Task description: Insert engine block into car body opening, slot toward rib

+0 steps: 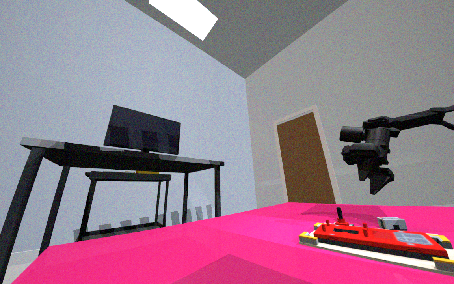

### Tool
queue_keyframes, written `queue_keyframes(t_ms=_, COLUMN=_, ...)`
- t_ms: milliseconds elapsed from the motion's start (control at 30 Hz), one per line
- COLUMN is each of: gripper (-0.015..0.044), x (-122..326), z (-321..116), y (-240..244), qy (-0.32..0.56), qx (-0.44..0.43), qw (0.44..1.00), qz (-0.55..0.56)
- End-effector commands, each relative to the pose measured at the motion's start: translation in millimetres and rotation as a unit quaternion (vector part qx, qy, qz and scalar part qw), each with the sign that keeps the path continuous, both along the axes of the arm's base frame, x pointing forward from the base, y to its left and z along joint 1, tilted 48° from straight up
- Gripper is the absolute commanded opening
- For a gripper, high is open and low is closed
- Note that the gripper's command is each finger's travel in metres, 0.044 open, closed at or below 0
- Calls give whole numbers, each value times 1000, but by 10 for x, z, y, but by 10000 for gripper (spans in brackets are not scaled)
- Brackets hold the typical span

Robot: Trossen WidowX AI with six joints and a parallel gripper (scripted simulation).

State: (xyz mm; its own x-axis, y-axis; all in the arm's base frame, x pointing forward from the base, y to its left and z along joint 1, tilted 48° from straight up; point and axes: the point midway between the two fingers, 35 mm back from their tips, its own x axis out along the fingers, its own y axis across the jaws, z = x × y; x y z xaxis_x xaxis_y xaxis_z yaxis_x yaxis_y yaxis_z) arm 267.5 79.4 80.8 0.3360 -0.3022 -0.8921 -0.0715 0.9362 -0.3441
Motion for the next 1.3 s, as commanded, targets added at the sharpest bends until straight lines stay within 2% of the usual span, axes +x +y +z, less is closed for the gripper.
queue_keyframes(t_ms=0, gripper=440, x=5, z=14, y=-77, qy=30, qx=-47, qw=998, qz=20)
queue_keyframes(t_ms=333, gripper=440, x=-39, z=88, y=-298, qy=127, qx=-165, qw=975, qz=82)
queue_keyframes(t_ms=767, gripper=440, x=-44, z=261, y=-513, qy=254, qx=-287, qw=909, qz=163)
queue_keyframes(t_ms=967, gripper=440, x=-39, z=257, y=-536, qy=260, qx=-292, qw=905, qz=167)
queue_keyframes(t_ms=1100, gripper=440, x=-15, z=49, y=-765, qy=259, qx=-293, qw=905, qz=167)
queue_keyframes(t_ms=1267, gripper=440, x=-13, z=2, y=-813, qy=259, qx=-293, qw=905, qz=167)
